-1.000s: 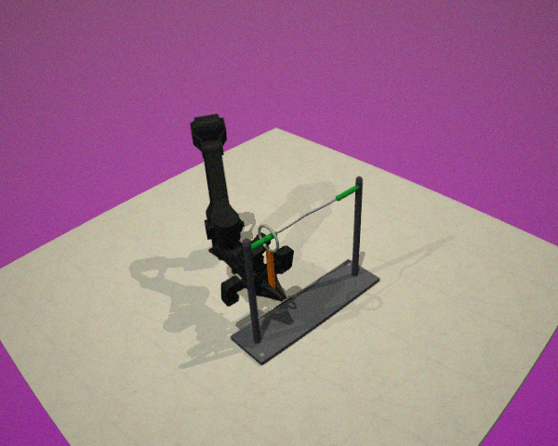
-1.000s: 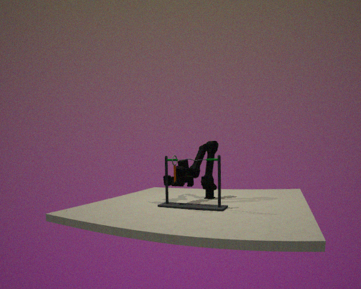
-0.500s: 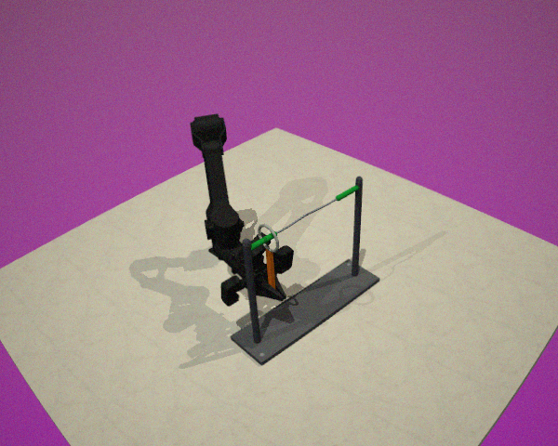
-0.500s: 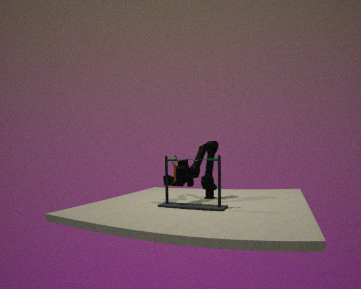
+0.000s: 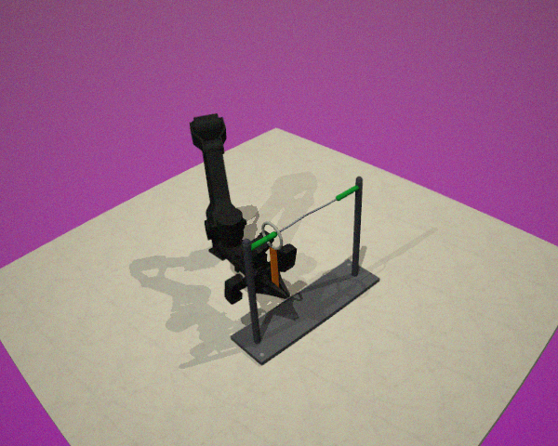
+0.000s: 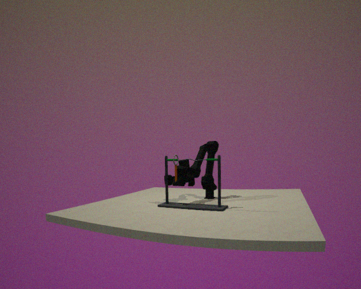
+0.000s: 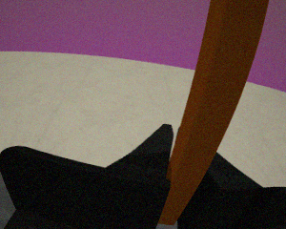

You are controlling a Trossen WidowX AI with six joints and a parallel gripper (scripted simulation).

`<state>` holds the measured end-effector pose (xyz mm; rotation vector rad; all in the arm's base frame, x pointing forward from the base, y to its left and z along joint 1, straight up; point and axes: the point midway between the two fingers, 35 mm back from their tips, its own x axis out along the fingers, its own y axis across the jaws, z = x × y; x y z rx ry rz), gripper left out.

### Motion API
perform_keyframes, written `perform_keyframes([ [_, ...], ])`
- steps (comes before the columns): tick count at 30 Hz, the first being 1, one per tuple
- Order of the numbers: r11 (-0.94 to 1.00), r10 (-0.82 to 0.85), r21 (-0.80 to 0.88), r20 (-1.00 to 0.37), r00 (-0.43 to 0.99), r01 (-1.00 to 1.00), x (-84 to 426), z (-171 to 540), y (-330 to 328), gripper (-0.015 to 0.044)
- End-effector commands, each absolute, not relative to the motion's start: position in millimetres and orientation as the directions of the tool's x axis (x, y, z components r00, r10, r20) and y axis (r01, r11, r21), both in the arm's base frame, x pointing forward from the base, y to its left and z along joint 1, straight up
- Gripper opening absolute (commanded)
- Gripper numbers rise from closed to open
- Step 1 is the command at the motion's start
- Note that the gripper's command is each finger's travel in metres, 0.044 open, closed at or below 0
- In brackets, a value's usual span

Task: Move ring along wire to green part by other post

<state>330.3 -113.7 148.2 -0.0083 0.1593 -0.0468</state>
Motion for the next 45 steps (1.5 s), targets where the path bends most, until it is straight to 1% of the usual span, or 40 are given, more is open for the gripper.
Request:
perform_keyframes([
  [1,0.999,-0.047,-0.009,-0.16,0.986,0.046,329,148,-109,-0.015],
  [30,0.998,-0.046,0.024,-0.173,0.984,0.051,330,148,-77,-0.015],
  [35,0.998,-0.045,0.038,-0.223,0.974,0.055,324,148,-72,-0.015],
  [45,0.993,-0.031,0.09,-0.384,0.923,0.071,304,152,-54,-0.015],
])
